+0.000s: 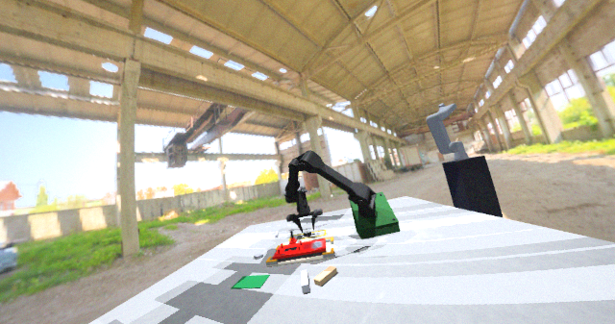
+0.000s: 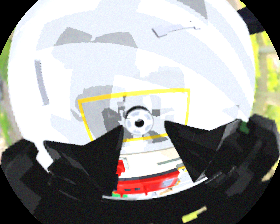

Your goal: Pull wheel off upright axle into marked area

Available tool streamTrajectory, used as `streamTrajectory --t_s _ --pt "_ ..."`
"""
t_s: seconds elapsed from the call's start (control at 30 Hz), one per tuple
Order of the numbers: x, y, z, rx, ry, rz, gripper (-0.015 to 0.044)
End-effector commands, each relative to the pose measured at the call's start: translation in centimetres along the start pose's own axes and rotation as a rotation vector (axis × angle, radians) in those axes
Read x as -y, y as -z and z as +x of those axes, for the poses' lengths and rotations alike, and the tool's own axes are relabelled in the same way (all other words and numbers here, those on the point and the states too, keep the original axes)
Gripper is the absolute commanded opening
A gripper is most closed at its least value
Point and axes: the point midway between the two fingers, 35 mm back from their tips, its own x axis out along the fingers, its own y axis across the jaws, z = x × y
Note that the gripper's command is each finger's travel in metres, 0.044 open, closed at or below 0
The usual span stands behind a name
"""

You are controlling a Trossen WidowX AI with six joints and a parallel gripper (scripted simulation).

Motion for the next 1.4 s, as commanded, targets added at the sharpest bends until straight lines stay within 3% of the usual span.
streamTrajectory --t_s 0.0,0.17,0.23,0.37,0.5,1.37 --pt "-0.4 -0.3 -4.2 0.017 -0.028 -0.007 0.0300" --pt "-0.3 -0.3 -4.9 0.017 -0.029 -0.007 0.0300" --pt "0.5 -0.1 -4.7 0.014 -0.030 0.001 0.0352" --pt "5.1 1.8 -7.8 0.019 -0.027 0.000 0.0440" --pt "8.2 3.2 -9.2 0.017 -0.024 -0.001 0.0440" --pt "8.2 3.2 -9.2 0.017 -0.024 -0.001 0.0440"
